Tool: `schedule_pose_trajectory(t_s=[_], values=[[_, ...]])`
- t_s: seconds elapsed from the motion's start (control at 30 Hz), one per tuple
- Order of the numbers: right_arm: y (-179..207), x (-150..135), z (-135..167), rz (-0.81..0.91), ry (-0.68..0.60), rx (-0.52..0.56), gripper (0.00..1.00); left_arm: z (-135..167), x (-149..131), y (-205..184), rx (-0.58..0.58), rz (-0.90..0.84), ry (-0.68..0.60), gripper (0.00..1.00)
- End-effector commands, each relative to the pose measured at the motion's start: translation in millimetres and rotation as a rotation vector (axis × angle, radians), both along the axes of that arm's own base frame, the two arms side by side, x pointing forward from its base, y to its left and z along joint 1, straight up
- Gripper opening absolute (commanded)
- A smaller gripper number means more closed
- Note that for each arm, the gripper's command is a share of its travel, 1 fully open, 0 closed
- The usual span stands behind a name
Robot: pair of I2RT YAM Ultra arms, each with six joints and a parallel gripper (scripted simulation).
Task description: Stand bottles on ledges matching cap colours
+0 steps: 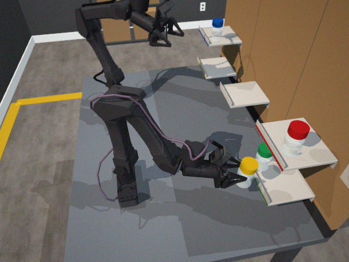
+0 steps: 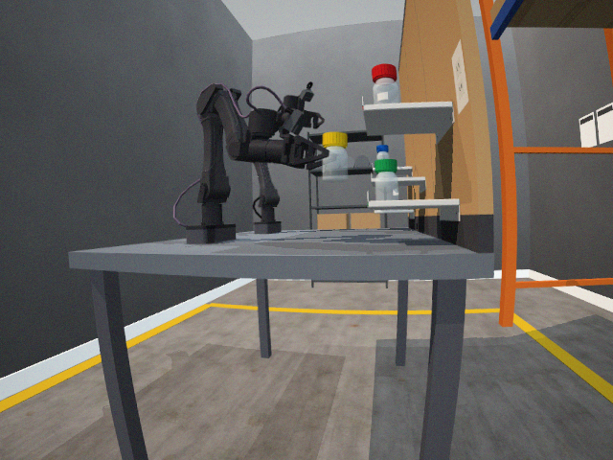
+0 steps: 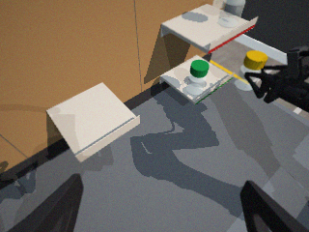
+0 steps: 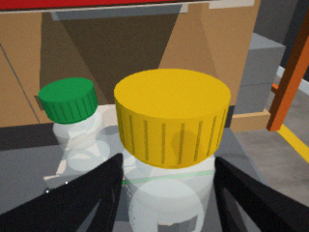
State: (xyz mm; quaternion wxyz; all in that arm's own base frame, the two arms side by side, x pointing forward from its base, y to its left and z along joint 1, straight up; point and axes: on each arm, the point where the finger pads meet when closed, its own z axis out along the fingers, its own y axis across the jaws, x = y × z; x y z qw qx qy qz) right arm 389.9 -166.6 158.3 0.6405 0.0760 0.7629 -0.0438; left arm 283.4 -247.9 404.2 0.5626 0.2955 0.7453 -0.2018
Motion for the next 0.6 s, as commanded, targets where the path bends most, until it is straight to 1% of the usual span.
schedule_pose_trajectory(t_s=[0.0,0.07,0.17,0.23,0.3,0.37,0.4,0.47,0.57], values=[[0,0,26,0.005,-0.073,-0.047,0.49,-10,-34,53,0.026,0.051,0.038,1.0],[0,0,26,0.005,-0.073,-0.047,0.49,-8,-45,67,0.02,0.067,0.03,1.0],[-1,0,25,-0.002,-0.056,-0.024,0.49,-8,-53,78,0.013,0.08,0.022,1.0],[-4,-1,16,-0.022,0.001,0.019,0.49,-7,-58,84,0.008,0.088,0.016,1.0],[-3,-2,13,-0.033,0.047,0.057,0.49,-6,-60,87,0.004,0.091,0.011,1.0],[-3,-2,13,-0.033,0.047,0.057,0.49,-6,-60,87,0.004,0.091,0.011,1.0],[-3,-2,14,-0.046,0.067,0.078,0.49,-6,-61,88,0.002,0.092,0.009,1.0],[-8,-3,29,-0.089,0.087,0.115,0.49,-5,-61,89,0.0,0.094,0.007,1.0],[-16,-3,67,-0.155,0.09,0.155,0.49,-5,-62,89,-0.001,0.094,0.005,1.0]])
